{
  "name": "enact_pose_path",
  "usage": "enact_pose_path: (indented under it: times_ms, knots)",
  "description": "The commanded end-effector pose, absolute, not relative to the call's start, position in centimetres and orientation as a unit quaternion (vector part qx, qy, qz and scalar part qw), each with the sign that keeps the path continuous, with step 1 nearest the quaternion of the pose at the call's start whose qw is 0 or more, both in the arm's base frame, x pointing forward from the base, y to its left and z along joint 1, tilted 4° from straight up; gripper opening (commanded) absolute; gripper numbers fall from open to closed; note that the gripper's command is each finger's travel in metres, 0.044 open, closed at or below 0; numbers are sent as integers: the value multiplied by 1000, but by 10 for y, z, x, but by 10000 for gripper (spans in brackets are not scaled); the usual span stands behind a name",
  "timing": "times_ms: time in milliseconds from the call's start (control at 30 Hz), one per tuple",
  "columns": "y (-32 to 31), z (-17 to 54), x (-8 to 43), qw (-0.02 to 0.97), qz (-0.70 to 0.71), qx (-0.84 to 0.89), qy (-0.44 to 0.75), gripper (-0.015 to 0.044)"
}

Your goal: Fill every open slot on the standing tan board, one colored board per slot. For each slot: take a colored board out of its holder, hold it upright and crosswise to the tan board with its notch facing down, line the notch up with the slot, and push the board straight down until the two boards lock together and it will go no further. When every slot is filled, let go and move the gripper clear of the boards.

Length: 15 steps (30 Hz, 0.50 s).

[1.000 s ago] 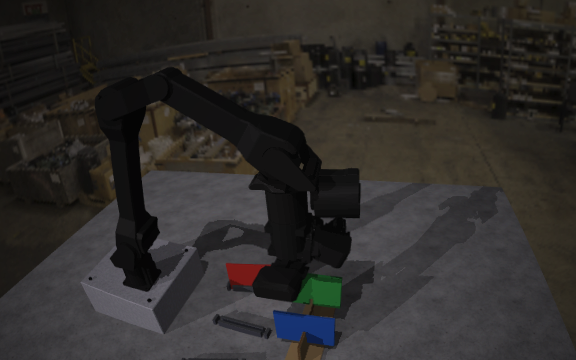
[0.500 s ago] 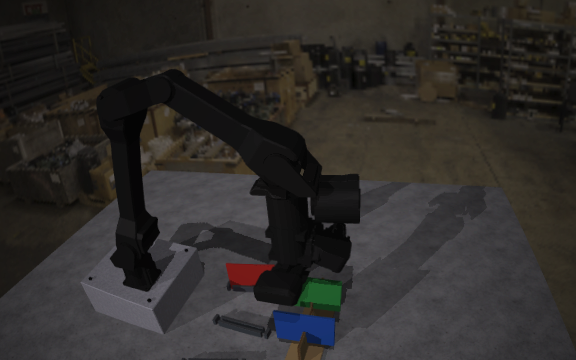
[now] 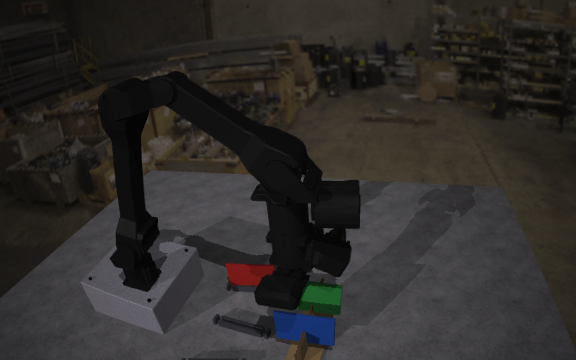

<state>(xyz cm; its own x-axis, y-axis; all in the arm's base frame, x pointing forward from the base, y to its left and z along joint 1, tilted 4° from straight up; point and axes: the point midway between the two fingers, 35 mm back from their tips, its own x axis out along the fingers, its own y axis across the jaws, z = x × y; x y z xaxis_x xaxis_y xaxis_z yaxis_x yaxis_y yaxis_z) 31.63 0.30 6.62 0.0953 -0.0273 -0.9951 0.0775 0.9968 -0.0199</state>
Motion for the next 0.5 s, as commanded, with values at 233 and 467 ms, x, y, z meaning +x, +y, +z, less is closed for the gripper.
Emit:
enact_pose_path:
  times_ms: [233,467]
  knots:
    - [2,59,317,740,-35,17,671,0]
    - [2,55,318,740,-35,17,671,0]
